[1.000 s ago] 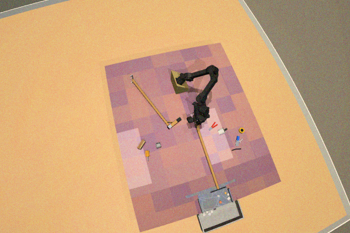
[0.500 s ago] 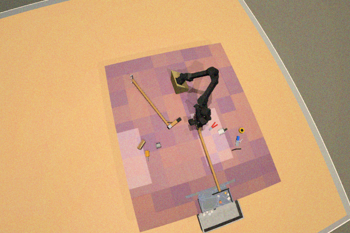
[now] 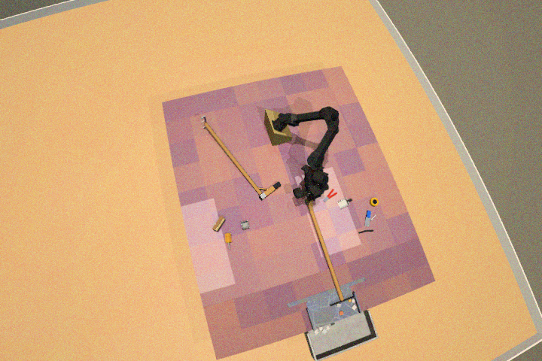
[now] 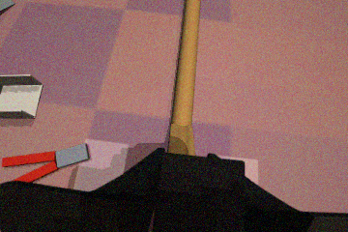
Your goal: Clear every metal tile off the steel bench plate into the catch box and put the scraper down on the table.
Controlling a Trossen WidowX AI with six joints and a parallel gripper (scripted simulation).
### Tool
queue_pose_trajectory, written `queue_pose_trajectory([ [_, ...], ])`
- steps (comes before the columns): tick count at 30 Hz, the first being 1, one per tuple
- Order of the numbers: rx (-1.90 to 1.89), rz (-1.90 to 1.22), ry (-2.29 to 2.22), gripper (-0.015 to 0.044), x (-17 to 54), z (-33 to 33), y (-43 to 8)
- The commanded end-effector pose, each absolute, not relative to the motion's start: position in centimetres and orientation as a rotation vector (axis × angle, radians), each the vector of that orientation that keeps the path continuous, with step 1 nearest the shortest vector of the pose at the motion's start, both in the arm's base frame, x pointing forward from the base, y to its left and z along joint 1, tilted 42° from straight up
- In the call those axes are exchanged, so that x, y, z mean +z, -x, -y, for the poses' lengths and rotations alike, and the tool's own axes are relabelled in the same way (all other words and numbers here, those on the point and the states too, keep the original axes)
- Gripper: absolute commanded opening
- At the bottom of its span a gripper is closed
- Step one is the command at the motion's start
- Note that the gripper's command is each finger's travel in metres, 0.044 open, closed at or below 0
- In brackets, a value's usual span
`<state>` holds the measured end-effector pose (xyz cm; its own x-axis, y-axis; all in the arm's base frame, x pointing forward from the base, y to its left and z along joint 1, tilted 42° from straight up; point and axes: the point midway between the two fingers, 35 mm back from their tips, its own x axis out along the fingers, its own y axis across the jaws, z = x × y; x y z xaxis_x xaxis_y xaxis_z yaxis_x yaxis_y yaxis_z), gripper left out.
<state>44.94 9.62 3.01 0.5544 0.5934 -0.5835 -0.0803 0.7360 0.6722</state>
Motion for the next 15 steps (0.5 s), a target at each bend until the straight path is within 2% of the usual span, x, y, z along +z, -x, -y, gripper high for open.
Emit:
queue_pose_trajectory([
  [1,0.428,-0.891,-0.641,0.0000,3.4,-9.5,-46.2],
  [15,0.428,-0.890,-0.641,0.0000,3.5,-9.7,-48.3],
])
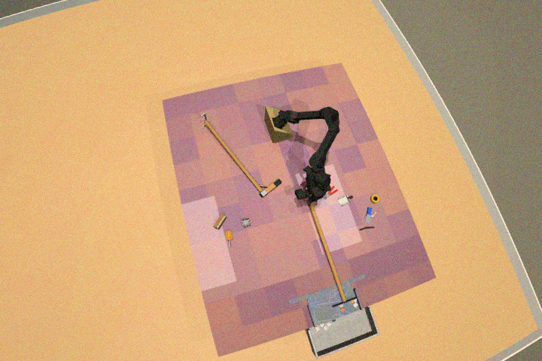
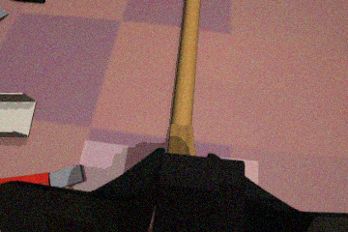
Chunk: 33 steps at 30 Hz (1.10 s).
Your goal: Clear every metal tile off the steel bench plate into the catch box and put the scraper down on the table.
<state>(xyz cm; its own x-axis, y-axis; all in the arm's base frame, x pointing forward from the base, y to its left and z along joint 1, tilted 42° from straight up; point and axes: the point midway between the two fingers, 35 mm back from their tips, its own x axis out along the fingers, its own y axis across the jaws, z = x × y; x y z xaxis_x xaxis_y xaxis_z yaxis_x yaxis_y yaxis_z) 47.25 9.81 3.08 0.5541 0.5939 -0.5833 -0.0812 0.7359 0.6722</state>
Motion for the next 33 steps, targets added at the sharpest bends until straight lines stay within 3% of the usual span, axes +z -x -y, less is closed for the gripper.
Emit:
queue_pose_trajectory([
  [1,0.428,-0.890,-0.641,0.0000,3.5,-9.7,-48.5],
  [33,0.429,-0.887,-0.641,0.0000,3.5,-10.0,-53.0],
])
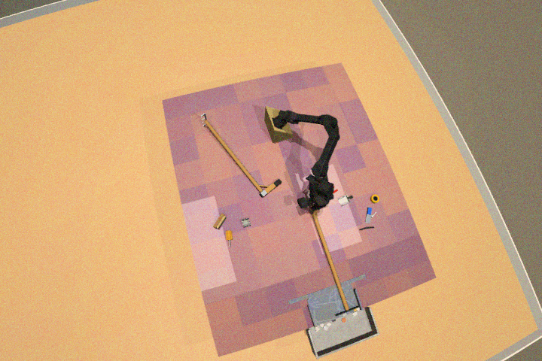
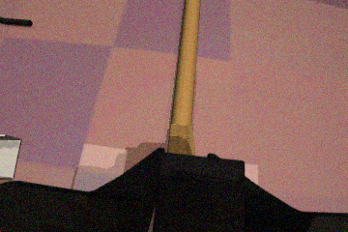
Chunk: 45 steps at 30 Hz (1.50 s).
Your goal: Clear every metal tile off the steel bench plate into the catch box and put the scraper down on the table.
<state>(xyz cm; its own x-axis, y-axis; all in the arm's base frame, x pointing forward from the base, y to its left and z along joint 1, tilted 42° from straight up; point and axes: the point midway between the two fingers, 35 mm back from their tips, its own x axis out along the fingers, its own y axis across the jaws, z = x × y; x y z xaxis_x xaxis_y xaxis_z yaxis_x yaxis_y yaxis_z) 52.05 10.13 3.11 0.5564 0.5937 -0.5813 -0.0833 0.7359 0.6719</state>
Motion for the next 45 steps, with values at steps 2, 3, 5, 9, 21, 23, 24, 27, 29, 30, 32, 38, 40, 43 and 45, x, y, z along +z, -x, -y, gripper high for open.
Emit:
queue_pose_trajectory([
  [2,0.429,-0.887,-0.640,0.0000,3.5,-10.0,-53.3],
  [3,0.429,-0.887,-0.640,0.0000,3.4,-10.1,-53.4],
  [5,0.429,-0.887,-0.640,0.0000,3.4,-10.1,-53.7],
  [9,0.430,-0.886,-0.640,0.0000,3.4,-10.1,-54.2],
  [21,0.433,-0.897,-0.638,0.0000,3.1,-10.2,-53.6],
  [23,0.432,-0.895,-0.639,0.0000,3.1,-10.2,-53.7],
  [24,0.431,-0.893,-0.639,0.0000,3.1,-10.2,-53.7],
  [27,0.431,-0.893,-0.639,0.0000,3.2,-10.2,-53.6],
  [29,0.431,-0.893,-0.639,0.0000,3.2,-10.1,-53.4],
  [30,0.431,-0.893,-0.639,0.0000,3.2,-10.1,-53.3],
  [32,0.431,-0.893,-0.639,0.0000,3.2,-10.1,-53.1],
  [38,0.430,-0.892,-0.639,0.0000,3.3,-9.9,-52.3],
  [40,0.430,-0.892,-0.639,0.0000,3.4,-9.9,-52.1],
  [43,0.430,-0.892,-0.639,0.0000,3.4,-9.8,-51.7],
  [45,0.430,-0.892,-0.639,0.0000,3.5,-9.8,-51.4],
])
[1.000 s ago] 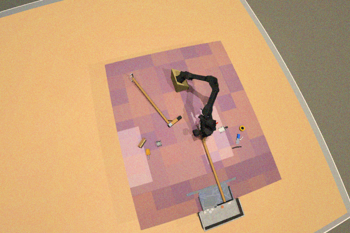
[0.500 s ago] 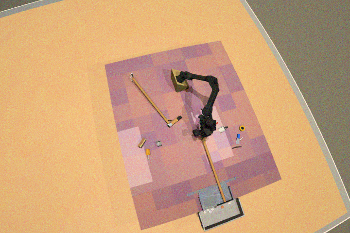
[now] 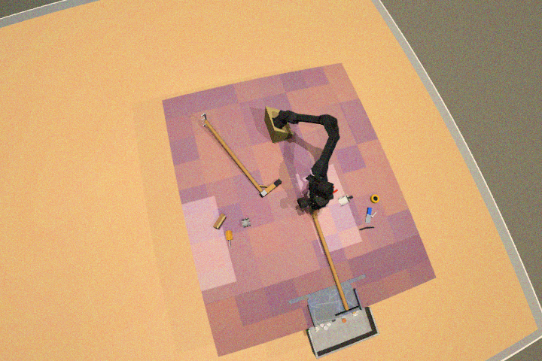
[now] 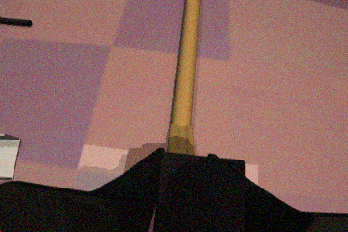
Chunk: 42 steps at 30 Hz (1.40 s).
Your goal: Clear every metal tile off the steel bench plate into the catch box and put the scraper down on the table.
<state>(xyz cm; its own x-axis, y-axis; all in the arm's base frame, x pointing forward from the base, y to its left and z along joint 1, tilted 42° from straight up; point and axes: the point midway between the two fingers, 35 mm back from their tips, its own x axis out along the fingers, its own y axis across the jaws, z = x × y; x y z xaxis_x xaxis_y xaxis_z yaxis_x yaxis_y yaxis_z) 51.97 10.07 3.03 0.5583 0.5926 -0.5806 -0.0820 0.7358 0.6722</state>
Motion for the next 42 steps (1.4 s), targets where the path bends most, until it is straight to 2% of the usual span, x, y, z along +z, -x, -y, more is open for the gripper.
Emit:
queue_pose_trajectory([
  [1,0.430,-0.892,-0.639,0.0000,3.5,-9.7,-51.3],
  [42,0.427,-0.889,-0.641,0.0000,4.0,-9.2,-45.7],
])
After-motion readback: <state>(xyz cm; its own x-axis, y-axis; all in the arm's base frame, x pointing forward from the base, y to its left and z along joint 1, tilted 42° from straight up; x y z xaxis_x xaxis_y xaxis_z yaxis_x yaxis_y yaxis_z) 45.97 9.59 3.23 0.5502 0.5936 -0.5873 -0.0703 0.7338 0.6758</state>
